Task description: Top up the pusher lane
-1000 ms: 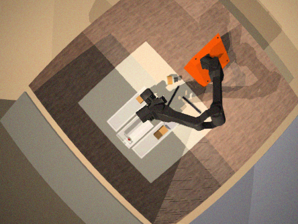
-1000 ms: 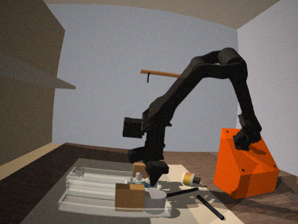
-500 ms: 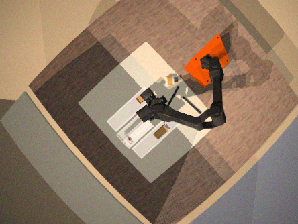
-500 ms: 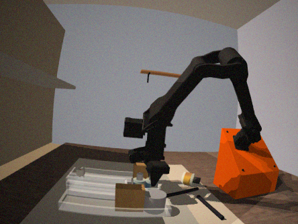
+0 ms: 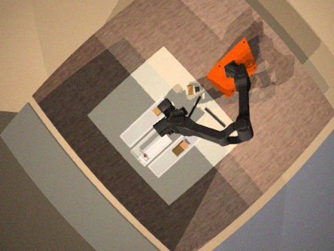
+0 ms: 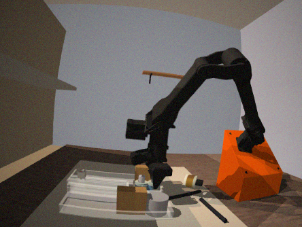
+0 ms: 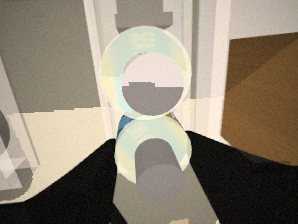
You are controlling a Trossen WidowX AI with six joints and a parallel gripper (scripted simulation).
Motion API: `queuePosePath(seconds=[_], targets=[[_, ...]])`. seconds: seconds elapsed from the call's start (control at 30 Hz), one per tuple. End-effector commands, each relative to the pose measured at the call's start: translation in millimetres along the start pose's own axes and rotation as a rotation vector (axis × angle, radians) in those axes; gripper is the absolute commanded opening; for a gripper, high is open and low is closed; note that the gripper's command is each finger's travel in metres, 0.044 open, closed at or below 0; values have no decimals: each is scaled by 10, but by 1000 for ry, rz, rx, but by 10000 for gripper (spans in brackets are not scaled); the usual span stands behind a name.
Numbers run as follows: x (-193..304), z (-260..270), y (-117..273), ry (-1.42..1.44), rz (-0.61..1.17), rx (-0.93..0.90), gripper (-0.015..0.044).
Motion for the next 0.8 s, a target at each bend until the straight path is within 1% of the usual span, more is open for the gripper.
queuePosePath(seconds=[0.0, 0.33, 0.7, 0.73, 0.77], targets=[[13, -6, 1, 4, -1, -6, 0], [13, -6, 1, 4, -1, -6, 0], [4, -8, 0, 4, -1, -6, 289], [4, -8, 0, 4, -1, -6, 303], [4, -8, 0, 4, -1, -6, 303]])
Point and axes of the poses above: the point midway between the two fingers, 35 mm back from their tips, its own y axis back along the fingers, its own z axis across the jaws, x = y × z, the point moved 8 cm from there along y, back along the fingers, and after that the axes turned 4 degrees about y, right-handed, at the moved point
